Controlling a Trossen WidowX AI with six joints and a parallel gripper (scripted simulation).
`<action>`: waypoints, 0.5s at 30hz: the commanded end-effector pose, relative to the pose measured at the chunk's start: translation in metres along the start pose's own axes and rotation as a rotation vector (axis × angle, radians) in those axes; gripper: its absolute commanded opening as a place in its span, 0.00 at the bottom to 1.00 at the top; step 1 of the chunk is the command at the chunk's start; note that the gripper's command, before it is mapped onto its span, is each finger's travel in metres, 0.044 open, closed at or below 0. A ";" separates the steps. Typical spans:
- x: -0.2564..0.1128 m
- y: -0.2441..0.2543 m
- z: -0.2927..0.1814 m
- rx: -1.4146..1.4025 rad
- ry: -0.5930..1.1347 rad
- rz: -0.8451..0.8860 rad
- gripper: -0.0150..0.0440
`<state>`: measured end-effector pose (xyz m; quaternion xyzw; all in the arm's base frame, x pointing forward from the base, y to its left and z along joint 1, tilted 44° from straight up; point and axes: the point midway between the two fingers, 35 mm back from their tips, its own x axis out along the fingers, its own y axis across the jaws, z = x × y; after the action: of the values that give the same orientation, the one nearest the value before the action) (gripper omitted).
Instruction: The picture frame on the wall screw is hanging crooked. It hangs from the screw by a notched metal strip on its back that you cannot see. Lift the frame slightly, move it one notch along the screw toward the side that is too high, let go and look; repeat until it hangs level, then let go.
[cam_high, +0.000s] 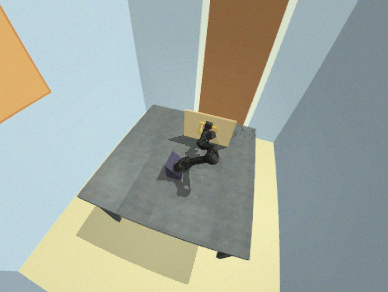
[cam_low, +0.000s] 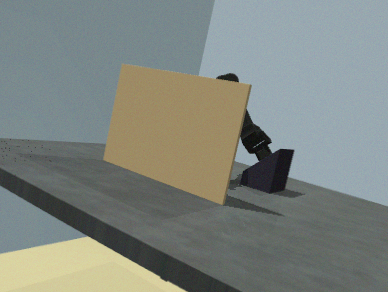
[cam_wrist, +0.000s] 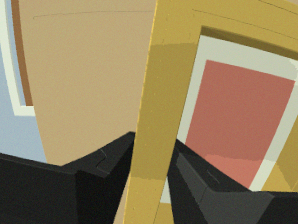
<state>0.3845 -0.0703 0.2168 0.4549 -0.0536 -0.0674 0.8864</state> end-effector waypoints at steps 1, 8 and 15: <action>0.000 0.002 0.001 -0.002 -0.004 0.005 0.25; 0.000 0.001 0.001 -0.002 -0.004 0.005 0.25; 0.000 0.001 0.000 -0.002 -0.004 0.005 0.25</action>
<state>0.3842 -0.0703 0.2170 0.4548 -0.0544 -0.0671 0.8864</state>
